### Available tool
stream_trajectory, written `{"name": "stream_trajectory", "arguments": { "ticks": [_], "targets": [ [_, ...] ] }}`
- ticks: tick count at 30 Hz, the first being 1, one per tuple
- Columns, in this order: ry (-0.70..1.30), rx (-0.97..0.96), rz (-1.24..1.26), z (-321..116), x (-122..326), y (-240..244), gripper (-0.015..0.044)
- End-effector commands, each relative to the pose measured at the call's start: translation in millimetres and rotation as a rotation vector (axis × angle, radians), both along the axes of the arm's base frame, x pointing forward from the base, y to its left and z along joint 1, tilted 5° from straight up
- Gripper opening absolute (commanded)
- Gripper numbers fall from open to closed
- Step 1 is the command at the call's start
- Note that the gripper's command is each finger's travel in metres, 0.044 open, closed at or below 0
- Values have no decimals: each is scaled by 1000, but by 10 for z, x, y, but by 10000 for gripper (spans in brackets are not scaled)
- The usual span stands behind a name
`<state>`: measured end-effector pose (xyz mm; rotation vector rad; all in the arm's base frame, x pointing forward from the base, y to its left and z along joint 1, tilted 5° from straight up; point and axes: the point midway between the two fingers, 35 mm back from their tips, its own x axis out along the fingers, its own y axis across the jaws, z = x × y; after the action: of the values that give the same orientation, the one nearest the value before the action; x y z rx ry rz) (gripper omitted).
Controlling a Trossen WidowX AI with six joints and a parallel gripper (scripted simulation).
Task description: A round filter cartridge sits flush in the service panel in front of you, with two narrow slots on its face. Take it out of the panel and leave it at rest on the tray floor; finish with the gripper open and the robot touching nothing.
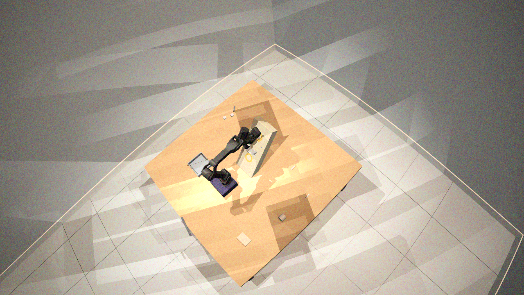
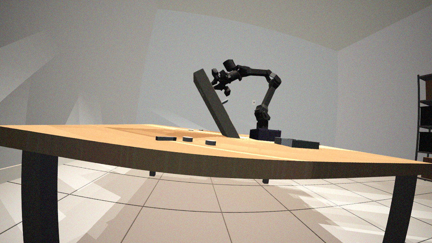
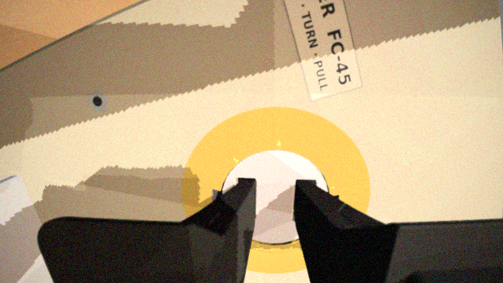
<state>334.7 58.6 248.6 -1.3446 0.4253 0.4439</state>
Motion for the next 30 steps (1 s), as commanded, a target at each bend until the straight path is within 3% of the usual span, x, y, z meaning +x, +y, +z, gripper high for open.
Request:
{"name": "stream_trajectory", "arguments": {
  "ticks": [1,8,15,30],
  "targets": [
    [4,-2,0,123,-184,-4,0],
    [8,-3,-6,336,-548,-43,0],
    [8,-3,-7,349,-587,-50,0],
    [10,-3,-7,-58,-789,-104,0]
  ]
}}
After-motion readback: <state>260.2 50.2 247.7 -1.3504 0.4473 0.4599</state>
